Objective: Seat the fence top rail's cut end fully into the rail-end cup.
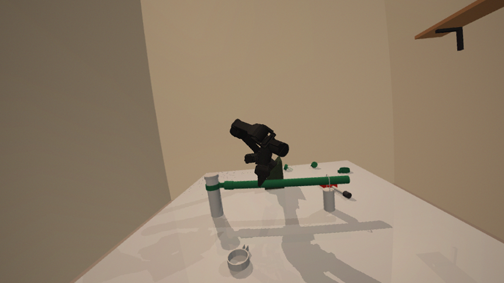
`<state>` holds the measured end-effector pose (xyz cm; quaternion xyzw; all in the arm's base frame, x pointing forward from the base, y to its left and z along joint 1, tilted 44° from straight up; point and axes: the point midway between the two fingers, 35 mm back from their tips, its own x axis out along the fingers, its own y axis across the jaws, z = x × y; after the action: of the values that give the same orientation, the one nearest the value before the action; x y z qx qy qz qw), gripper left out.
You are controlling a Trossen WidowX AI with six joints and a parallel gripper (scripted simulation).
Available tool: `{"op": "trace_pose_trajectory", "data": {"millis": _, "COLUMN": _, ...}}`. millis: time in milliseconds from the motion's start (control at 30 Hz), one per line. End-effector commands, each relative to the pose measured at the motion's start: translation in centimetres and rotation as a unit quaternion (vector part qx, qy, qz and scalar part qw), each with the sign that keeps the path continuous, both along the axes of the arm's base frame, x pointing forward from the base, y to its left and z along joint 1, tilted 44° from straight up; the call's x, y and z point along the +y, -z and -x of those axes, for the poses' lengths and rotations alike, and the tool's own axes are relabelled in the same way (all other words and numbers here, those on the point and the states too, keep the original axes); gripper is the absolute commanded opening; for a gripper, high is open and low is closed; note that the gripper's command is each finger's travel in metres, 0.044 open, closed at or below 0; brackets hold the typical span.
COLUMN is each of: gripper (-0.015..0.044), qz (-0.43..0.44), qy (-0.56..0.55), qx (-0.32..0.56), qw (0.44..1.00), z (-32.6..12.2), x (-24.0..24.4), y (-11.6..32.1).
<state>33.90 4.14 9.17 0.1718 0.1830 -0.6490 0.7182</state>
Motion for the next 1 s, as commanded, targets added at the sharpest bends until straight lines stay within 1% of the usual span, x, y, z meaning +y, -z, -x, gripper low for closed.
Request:
{"op": "trace_pose_trajectory", "data": {"millis": 0, "gripper": 0.044, "qz": -0.001, "qy": 0.003, "qx": -0.002, "qw": 1.0, "z": 0.2, "x": 1.1, "y": 0.0}}
{"op": "trace_pose_trajectory", "data": {"millis": 67, "gripper": 0.044, "qz": -0.001, "qy": -0.006, "qx": 0.0, "qw": 1.0, "z": 0.2, "x": 0.9, "y": -0.1}}
{"op": "trace_pose_trajectory", "data": {"millis": 200, "gripper": 0.044, "qz": -0.022, "qy": -0.038, "qx": -0.006, "qw": 0.999, "z": 0.7, "x": 3.6, "y": -1.5}}
{"op": "trace_pose_trajectory", "data": {"millis": 267, "gripper": 0.044, "qz": -0.026, "qy": -0.044, "qx": -0.007, "qw": 0.999, "z": 0.9, "x": 4.1, "y": -1.8}}
{"op": "trace_pose_trajectory", "data": {"millis": 967, "gripper": 0.044, "qz": -0.026, "qy": -0.044, "qx": -0.007, "qw": 0.999, "z": 0.9, "x": 4.1, "y": -1.8}}
